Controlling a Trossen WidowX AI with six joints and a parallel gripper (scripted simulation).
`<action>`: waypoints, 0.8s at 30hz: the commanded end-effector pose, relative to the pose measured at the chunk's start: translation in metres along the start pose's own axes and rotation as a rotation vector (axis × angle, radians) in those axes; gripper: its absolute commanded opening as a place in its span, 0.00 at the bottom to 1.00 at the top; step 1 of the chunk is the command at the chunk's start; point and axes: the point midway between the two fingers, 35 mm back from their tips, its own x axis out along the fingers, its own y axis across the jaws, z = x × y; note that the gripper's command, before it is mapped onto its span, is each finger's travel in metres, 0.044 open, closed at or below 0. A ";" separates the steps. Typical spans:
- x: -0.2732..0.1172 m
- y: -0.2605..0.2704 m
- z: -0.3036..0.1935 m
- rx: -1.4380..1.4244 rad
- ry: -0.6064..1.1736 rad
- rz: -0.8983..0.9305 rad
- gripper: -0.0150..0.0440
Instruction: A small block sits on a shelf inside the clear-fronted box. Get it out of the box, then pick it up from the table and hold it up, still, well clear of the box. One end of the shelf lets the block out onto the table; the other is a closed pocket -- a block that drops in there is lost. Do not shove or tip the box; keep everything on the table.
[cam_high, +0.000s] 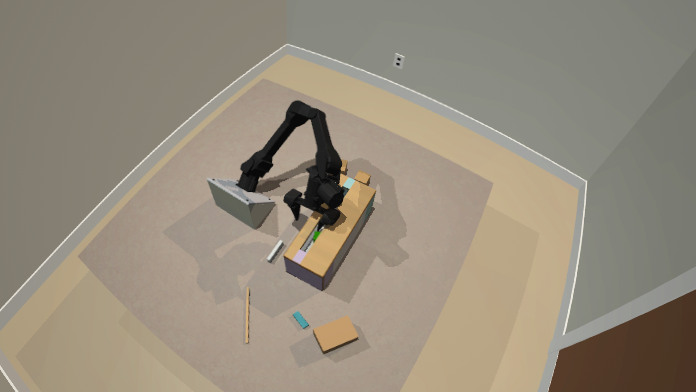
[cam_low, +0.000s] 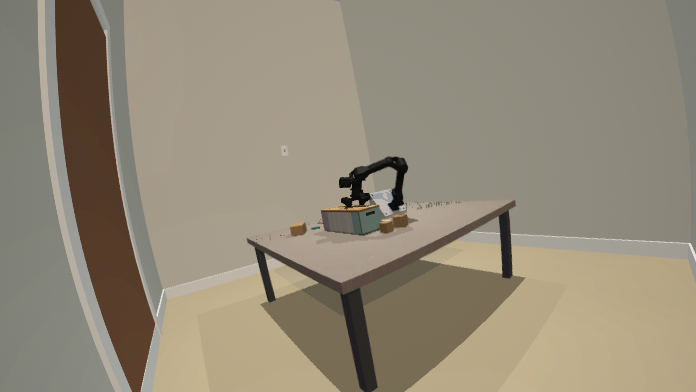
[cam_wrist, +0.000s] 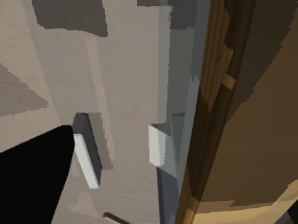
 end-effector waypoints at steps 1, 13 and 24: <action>-0.001 0.000 0.003 0.001 0.003 0.002 0.93; 0.001 0.000 -0.004 0.001 0.003 0.002 0.93; 0.005 0.000 -0.014 0.001 0.004 0.001 0.93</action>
